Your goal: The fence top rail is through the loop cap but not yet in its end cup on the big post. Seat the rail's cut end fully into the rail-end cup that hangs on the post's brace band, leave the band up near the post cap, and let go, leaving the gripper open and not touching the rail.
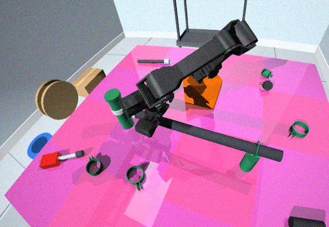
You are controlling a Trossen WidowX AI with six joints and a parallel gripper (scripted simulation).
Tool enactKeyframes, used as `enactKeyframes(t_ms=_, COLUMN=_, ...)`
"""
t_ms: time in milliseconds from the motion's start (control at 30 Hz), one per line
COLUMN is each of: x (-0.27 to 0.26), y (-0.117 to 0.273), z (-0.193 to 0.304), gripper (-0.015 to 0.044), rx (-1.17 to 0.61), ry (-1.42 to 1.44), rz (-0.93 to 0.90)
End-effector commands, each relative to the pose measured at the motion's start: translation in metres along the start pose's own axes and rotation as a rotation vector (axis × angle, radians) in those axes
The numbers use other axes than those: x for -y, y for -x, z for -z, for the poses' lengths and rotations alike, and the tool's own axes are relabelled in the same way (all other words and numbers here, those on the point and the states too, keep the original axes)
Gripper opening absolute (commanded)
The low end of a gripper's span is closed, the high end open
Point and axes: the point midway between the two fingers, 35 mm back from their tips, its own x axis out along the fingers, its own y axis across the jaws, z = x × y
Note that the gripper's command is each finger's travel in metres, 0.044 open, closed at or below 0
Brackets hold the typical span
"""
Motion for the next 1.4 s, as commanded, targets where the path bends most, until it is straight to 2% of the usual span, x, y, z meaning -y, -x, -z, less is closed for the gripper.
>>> enactKeyframes(t_ms=0, x=0.000, y=0.000, z=0.000, gripper=0.0131, rx=0.000, ry=0.000, rz=-0.001)
enactKeyframes(t_ms=200, x=0.000, y=0.003, z=0.002, gripper=0.0289, rx=0.000, ry=0.000, rz=0.000)
enactKeyframes(t_ms=400, x=0.000, y=0.029, z=0.017, gripper=0.0440, rx=0.000, ry=0.000, rz=0.000)
enactKeyframes(t_ms=533, x=0.002, y=0.047, z=0.029, gripper=0.0440, rx=0.000, ry=0.000, rz=0.001)
enactKeyframes(t_ms=667, x=0.000, y=0.048, z=0.026, gripper=0.0440, rx=0.003, ry=0.003, rz=-0.006)
enactKeyframes(t_ms=900, x=0.004, y=0.094, z=0.028, gripper=0.0440, rx=0.003, ry=0.003, rz=-0.005)
enactKeyframes(t_ms=1367, x=0.004, y=0.094, z=0.028, gripper=0.0440, rx=0.003, ry=0.003, rz=-0.005)
